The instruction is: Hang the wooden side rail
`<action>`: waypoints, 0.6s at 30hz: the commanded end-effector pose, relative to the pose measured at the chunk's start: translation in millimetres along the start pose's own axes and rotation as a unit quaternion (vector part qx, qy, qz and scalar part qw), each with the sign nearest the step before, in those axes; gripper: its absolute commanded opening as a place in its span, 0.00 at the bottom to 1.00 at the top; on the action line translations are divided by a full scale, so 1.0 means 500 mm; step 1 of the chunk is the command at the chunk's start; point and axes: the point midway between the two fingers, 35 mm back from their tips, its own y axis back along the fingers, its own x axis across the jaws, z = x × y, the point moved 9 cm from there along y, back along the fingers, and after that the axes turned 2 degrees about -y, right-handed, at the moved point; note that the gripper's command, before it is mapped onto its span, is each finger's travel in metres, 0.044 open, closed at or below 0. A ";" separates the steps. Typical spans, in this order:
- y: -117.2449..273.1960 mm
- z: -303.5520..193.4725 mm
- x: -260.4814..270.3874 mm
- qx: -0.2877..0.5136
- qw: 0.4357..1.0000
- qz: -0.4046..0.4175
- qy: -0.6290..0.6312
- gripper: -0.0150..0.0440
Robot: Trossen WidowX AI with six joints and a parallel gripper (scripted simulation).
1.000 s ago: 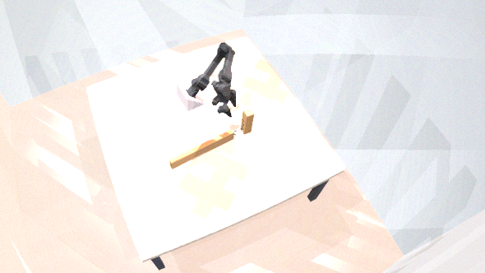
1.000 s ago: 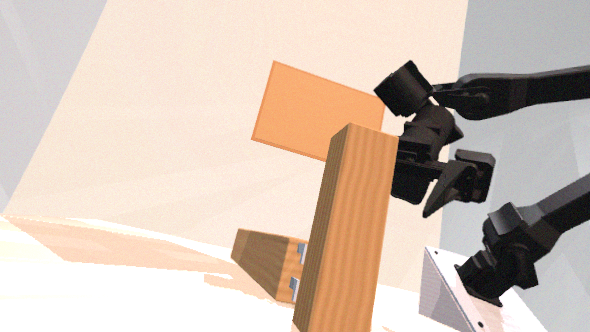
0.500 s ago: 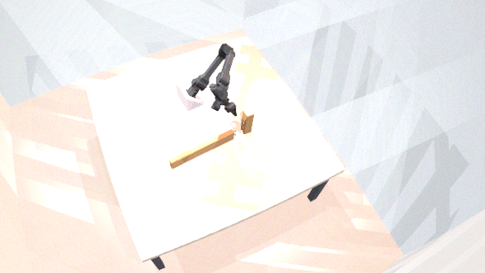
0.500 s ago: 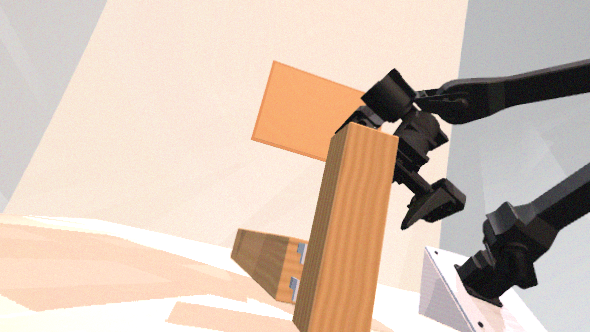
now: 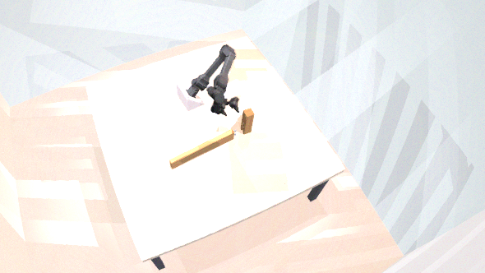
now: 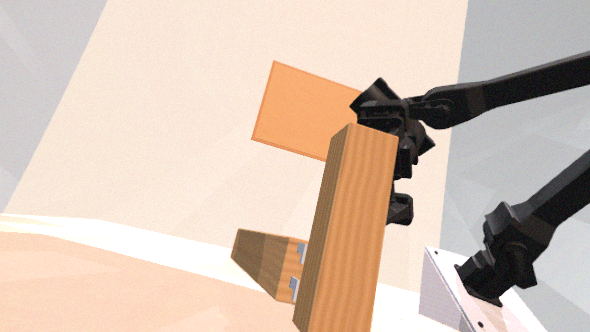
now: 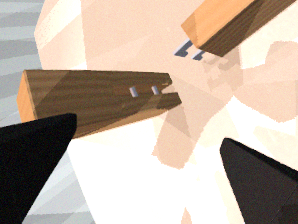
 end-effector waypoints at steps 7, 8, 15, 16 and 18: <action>0.005 0.056 -0.024 0.011 0.857 0.078 0.510 1.00; 0.006 0.058 -0.025 0.009 0.844 0.084 0.530 1.00; 0.009 0.070 -0.031 -0.009 0.739 0.110 0.665 1.00; 0.009 0.072 -0.032 -0.012 0.722 0.113 0.682 1.00; 0.009 0.073 -0.034 -0.016 0.697 0.118 0.707 1.00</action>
